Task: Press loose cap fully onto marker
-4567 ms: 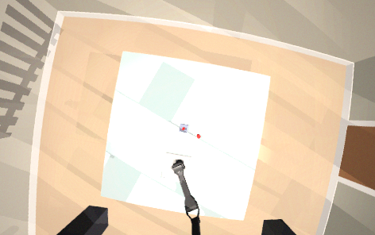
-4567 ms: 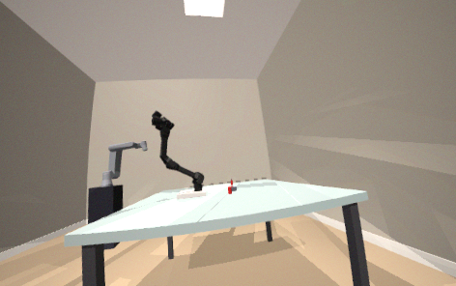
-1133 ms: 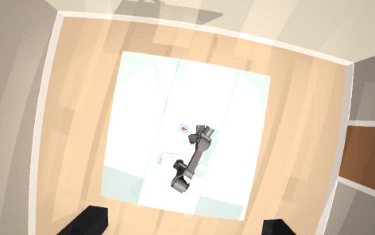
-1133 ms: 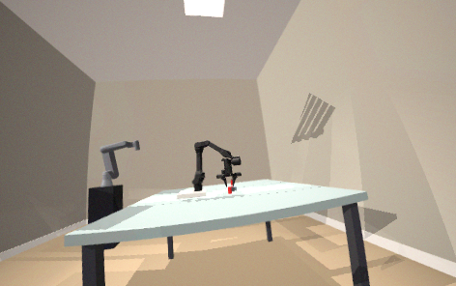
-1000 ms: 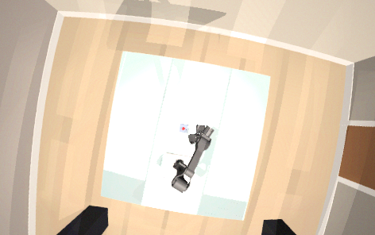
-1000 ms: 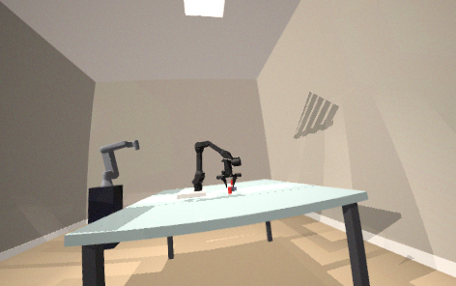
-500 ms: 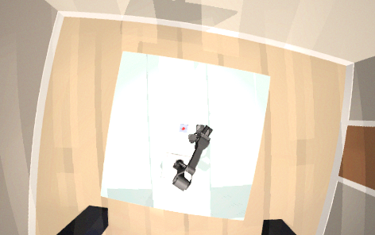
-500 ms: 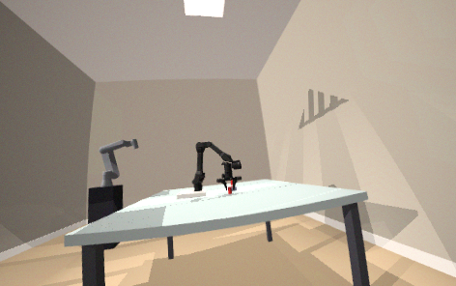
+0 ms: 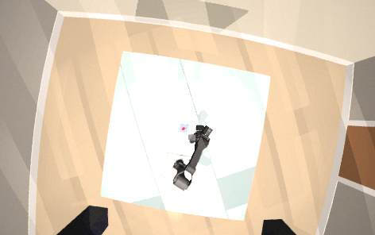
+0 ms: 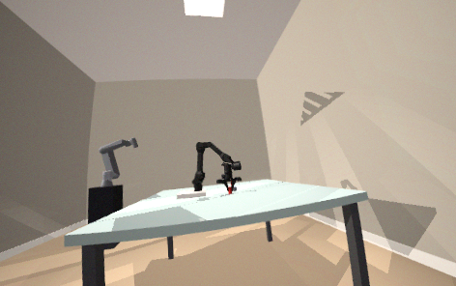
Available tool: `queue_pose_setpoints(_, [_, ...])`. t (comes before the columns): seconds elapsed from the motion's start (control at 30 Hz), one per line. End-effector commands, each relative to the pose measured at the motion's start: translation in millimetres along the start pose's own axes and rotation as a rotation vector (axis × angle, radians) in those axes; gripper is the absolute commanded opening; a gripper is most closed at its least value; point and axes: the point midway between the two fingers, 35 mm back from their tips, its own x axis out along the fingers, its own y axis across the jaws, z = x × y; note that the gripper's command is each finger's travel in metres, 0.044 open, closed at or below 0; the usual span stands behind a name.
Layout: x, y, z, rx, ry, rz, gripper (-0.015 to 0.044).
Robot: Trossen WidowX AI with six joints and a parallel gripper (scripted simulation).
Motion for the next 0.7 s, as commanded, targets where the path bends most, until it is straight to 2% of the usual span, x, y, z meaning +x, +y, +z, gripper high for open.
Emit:
queue_pose_setpoints(0.0, [0.0, -0.3, -0.6, -0.004, 0.004, 0.002, 0.0048])
queue_pose_setpoints(0.07, [-3.6, -0.7, -0.8, -0.004, 0.005, 0.002, 0.0])
queue_pose_setpoints(0.67, [-56.0, -0.9, 0.0, -0.004, 0.005, 0.002, 0.0])
